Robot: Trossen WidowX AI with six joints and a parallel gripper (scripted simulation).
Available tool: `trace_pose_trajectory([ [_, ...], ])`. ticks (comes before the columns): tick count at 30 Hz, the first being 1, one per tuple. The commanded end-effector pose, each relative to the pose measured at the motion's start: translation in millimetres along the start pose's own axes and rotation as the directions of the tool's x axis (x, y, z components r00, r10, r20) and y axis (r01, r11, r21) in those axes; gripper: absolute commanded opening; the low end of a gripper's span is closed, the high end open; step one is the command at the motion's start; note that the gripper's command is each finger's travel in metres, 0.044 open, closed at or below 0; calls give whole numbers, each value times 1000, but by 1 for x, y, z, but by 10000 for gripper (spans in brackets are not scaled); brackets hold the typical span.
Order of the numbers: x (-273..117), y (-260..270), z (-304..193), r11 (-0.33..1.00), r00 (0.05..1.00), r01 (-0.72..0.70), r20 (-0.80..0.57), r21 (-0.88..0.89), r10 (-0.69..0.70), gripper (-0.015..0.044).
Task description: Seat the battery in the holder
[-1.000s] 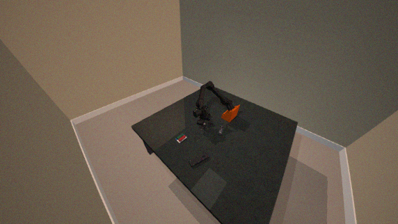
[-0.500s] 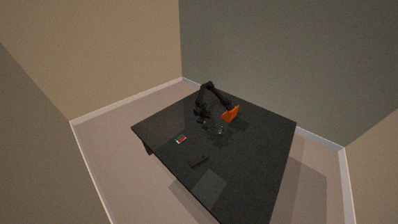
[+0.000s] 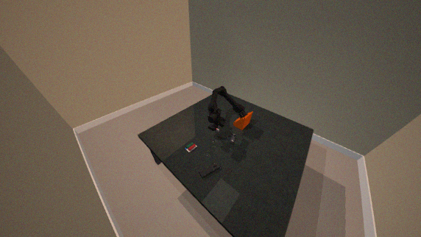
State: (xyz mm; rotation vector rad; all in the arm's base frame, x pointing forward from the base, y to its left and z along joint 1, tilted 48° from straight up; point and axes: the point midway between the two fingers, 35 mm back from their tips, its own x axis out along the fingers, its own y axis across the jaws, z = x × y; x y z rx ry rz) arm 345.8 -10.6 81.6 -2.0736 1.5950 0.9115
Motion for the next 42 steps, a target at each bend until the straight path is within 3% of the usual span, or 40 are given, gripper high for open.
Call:
trace_pose_trajectory([
  [1, -2, -2, 26, 989, 1000, -4, 13, 147, 3, 80],
  [12, -10, -2, 78, 866, 1000, -10, 19, 500, 1, 80],
  [24, -16, 8, 132, 592, 1000, -15, 15, 806, 5, 80],
  [35, -20, 25, 175, 253, 1000, -8, 5, 967, 12, 80],
  [42, -20, 26, 177, 230, 1000, -6, 4, 973, 13, 80],
])
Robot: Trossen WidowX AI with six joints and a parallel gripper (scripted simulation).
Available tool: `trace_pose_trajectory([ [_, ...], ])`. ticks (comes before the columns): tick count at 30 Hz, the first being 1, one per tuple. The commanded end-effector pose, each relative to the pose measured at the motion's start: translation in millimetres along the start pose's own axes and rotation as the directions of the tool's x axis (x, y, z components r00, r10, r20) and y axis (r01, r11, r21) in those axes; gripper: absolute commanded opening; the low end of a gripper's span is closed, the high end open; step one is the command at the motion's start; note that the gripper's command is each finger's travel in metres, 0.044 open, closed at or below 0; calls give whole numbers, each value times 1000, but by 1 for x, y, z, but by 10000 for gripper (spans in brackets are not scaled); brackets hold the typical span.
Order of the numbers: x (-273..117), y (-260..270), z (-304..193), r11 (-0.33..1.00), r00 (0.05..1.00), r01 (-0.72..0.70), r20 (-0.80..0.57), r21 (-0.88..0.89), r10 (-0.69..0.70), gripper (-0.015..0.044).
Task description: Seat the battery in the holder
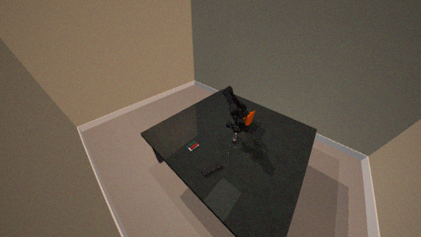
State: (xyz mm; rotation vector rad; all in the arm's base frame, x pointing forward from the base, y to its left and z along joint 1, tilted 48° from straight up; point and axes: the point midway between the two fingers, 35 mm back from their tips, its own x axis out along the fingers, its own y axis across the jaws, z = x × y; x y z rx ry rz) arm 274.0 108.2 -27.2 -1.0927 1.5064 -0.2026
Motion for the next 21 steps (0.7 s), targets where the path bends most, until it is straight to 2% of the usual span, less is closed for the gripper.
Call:
trace_pose_trajectory([
  [1, 1, 5, -2, 1000, 1000, -2, -8, 31, 2, 80],
  [17, 40, 3, -8, 1000, 966, 7, -257, 22, -1, 80],
  [21, 42, 3, -9, 1000, 963, 8, -269, 21, -2, 80],
])
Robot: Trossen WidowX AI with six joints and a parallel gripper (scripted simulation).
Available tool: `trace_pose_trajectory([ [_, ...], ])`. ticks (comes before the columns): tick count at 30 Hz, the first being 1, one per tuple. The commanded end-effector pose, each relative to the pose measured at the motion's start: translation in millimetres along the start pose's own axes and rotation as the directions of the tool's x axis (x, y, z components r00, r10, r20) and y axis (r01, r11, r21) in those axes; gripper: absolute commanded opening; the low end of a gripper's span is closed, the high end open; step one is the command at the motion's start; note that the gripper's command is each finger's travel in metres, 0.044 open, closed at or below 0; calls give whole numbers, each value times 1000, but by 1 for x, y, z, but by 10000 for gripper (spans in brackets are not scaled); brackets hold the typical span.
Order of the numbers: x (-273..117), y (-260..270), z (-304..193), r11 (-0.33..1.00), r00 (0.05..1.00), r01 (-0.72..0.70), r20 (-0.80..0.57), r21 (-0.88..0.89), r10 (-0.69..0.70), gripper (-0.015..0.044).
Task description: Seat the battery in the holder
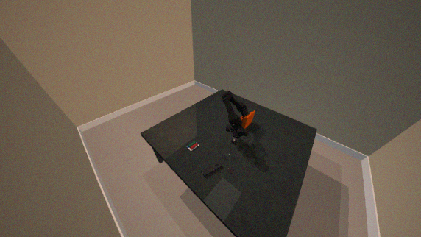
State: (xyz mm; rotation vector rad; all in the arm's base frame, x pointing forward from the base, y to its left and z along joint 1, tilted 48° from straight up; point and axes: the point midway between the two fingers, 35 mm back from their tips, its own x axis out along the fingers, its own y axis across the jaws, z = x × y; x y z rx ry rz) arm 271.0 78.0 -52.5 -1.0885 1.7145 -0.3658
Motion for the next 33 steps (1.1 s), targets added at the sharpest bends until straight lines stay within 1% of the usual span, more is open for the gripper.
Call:
trace_pose_trajectory([
  [1, 3, 1, 1, 1000, 1000, -2, -26, 4, 2, 80],
  [5, 3, 1, 1, 1000, 999, -1, -34, 4, 1, 80],
  [33, 12, 1, 11, 1000, 979, -1, -204, 4, 2, 80],
])
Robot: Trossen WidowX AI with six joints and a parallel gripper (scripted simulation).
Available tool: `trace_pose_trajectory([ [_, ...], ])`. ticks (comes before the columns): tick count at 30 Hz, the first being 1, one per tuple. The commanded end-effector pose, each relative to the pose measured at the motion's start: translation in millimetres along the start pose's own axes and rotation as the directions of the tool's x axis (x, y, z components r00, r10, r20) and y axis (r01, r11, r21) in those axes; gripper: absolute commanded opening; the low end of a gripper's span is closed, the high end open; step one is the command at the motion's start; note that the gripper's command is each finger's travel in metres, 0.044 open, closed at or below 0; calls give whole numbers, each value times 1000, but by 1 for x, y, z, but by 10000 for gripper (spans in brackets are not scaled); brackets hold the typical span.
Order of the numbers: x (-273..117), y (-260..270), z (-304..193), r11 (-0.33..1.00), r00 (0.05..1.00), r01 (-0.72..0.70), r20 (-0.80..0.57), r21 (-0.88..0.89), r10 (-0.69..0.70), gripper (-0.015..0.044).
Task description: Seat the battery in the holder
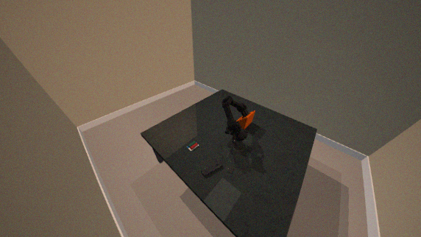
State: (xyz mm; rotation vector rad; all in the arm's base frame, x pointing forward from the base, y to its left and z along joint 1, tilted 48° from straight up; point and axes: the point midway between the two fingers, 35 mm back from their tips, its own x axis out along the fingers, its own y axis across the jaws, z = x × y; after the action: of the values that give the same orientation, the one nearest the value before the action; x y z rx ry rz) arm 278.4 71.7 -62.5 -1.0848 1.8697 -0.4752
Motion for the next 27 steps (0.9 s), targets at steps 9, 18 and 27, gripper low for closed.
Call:
trace_pose_trajectory([
  [9, 4, 1, 5, 1000, 997, -2, -81, 4, 2, 80],
  [18, 5, 1, 7, 1000, 994, 0, -108, 4, 1, 80],
  [27, 4, 1, 12, 1000, 994, 0, -107, 5, 0, 80],
])
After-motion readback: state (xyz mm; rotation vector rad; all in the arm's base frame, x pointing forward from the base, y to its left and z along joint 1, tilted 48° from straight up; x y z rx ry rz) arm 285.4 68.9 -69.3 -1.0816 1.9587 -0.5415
